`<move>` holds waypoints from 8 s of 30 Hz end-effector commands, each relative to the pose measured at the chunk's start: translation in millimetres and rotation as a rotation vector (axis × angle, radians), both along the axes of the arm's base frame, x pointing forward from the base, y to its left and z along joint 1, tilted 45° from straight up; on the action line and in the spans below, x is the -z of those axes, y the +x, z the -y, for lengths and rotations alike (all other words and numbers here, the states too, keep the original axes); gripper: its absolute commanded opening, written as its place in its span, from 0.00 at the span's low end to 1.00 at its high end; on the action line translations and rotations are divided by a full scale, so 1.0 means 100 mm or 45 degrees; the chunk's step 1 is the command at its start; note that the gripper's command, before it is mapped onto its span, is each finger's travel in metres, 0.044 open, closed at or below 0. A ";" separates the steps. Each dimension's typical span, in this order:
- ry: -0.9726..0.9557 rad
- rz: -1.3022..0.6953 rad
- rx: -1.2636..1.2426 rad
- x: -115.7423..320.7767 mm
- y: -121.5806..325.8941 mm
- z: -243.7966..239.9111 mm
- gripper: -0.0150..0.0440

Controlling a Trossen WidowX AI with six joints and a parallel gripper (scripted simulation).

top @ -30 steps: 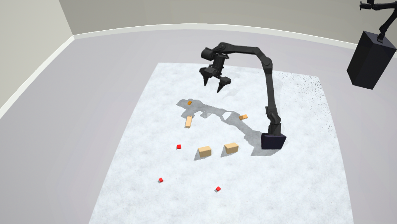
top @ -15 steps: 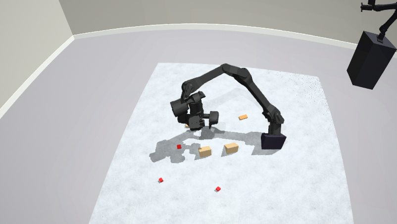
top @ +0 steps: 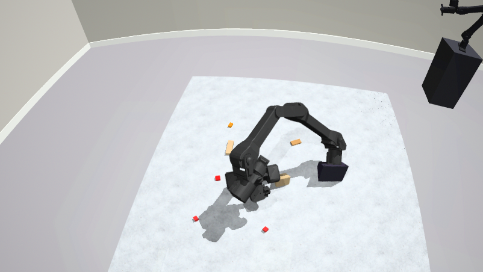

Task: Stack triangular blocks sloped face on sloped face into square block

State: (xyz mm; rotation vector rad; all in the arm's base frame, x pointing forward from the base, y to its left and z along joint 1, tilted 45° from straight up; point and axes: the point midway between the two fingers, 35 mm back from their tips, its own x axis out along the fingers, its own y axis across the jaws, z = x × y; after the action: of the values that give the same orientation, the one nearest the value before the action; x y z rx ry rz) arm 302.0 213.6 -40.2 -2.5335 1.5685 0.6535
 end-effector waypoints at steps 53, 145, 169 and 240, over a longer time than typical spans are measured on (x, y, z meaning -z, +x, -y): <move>-0.062 -0.030 0.019 0.35 0.34 0.75 1.00; 1.317 -0.755 0.302 -0.31 0.66 1.15 0.70; 1.323 -0.761 0.298 -1.00 0.49 0.48 1.00; -0.232 0.083 -0.026 -0.34 0.69 1.16 0.25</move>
State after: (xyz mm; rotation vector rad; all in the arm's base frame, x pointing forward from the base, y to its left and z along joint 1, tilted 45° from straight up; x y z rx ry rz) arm 371.3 85.4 -17.3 -2.6790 1.6870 0.4561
